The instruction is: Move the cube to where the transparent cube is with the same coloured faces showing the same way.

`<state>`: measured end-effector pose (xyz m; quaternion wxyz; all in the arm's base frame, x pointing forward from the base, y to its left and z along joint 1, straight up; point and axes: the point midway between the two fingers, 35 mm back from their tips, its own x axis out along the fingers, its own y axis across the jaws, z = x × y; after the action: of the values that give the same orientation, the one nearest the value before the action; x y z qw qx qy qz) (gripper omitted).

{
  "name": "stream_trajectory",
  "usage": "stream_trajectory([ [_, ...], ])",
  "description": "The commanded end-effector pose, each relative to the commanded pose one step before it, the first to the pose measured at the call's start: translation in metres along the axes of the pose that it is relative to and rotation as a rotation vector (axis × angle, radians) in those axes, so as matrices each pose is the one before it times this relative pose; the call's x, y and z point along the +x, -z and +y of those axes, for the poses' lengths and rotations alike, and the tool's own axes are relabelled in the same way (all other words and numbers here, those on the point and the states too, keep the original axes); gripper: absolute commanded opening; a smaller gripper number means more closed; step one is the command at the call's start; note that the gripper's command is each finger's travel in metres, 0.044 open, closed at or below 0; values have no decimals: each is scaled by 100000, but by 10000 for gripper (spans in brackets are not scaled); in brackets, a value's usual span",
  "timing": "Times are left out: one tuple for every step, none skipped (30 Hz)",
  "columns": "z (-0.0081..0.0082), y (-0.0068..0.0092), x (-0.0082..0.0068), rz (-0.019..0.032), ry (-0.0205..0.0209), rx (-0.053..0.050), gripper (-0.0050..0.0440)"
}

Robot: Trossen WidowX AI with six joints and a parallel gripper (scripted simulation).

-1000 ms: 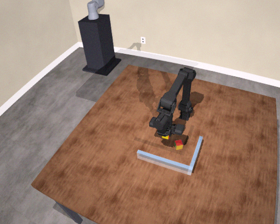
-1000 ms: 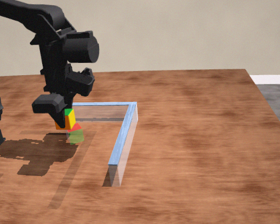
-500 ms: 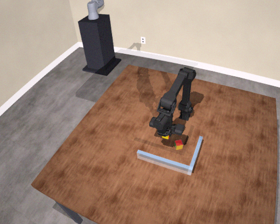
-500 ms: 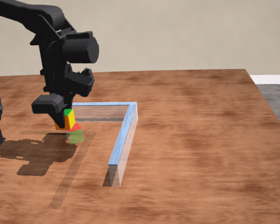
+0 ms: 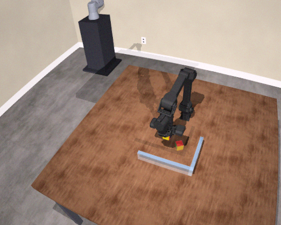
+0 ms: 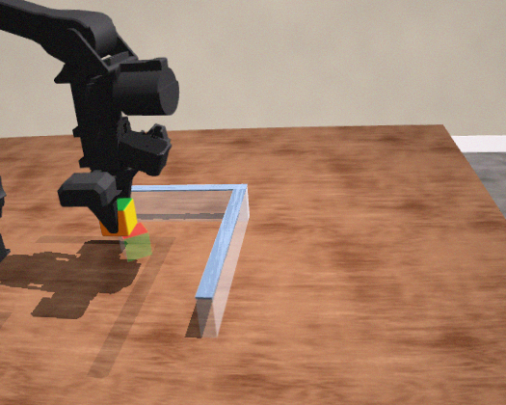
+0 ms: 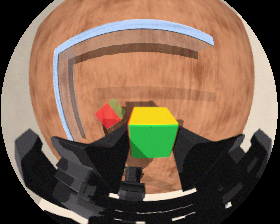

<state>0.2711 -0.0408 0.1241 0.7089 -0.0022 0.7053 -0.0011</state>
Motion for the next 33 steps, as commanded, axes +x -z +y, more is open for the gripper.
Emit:
stream_trajectory([
  [32, -201, 384, -1369, -185, 149, 0],
  [0, 0, 0, 0, 0, 0, 0],
  [-7, -63, 708, -2, 0, 0, 0],
  [-5, -46, 771, -1, 0, 0, 0],
  [-1, -24, 855, 1, 0, 0, 0],
  [4, 8, 957, 3, -1, 0, 0],
  [10, 50, 1041, 6, -1, 0, 0],
  [14, 76, 865, 8, -1, 0, 0],
  [11, 61, 526, 6, -1, 0, 0],
  [4, 23, 175, 2, 0, 0, 0],
  [0, 0, 0, 0, 0, 0, 0],
  [0, 0, 0, 0, 0, 0, 0],
  [0, 0, 0, 0, 0, 0, 0],
  [0, -1, 26, 0, 0, 0, 0],
  [0, -2, 53, 0, 0, 0, 0],
  [0, -2, 75, 0, 0, 0, 0],
  [0, -3, 97, 0, 0, 0, 0],
  [0, 0, 0, 0, 0, 0, 0],
  [0, 0, 0, 0, 0, 0, 0],
  [0, -3, 121, 0, 0, 0, 0],
  [0, -2, 146, 1, 0, 0, 0],
  [0, -2, 160, 1, 0, 0, 0],
  [0, -1, 164, 1, 0, 0, 0],
  [0, 0, 165, 1, 0, 0, 0],
  [0, 2, 165, 1, 0, 0, 0],
  [0, 3, 165, 1, 0, 0, 0],
  [1, 4, 165, 1, 0, 0, 0],
  [1, 5, 164, 1, 0, 0, 0],
  [1, 5, 134, 1, 0, 0, 0],
  [0, 3, 81, 1, 0, 0, 0],
  [0, 1, 27, 0, 0, 0, 0],
  [0, 0, 0, 0, 0, 0, 0],
  [0, 0, 0, 0, 0, 0, 0],
])
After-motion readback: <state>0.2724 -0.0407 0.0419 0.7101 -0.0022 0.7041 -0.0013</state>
